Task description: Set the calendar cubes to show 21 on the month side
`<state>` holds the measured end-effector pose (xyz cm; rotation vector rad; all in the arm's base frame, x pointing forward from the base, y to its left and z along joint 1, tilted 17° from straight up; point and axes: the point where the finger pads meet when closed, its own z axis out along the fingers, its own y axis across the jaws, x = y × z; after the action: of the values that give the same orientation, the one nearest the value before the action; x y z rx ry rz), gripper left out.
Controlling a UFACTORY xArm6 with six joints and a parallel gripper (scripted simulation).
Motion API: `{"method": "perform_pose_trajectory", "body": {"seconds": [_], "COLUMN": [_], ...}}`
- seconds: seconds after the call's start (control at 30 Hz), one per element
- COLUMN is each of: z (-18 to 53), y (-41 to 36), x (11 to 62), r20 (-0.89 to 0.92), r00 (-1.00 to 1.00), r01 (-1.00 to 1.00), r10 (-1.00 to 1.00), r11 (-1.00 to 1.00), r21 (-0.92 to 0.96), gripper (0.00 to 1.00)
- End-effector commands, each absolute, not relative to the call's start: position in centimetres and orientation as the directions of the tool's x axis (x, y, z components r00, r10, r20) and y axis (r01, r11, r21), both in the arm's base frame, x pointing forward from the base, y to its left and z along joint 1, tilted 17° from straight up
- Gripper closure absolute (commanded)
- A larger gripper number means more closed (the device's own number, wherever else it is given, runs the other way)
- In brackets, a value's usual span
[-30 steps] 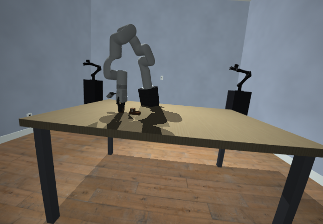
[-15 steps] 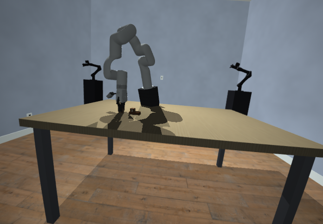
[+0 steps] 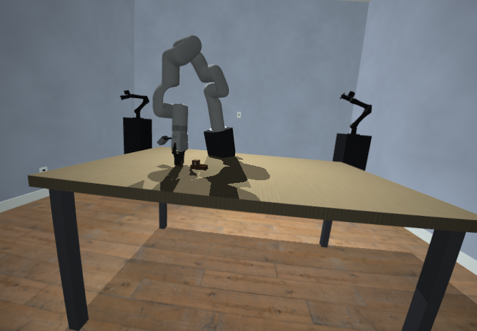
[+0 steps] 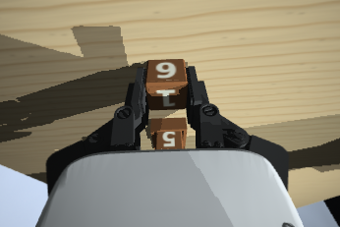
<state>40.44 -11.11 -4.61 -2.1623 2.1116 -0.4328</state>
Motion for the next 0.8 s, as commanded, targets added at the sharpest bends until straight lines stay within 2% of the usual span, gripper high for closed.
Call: {"method": "perform_pose_trajectory", "body": {"seconds": [0.0, 0.77], "z": [-4.3, -0.3], "y": [-11.1, -10.5], "x": [40.5, 39.4], "r20": [0.140, 0.140], "r00": [0.005, 0.005], "r01": [-0.965, -0.965], "r10": [-0.990, -0.990], "r11": [-0.042, -0.042], "r21": [-0.261, -0.261], "gripper": [0.71, 0.71]}}
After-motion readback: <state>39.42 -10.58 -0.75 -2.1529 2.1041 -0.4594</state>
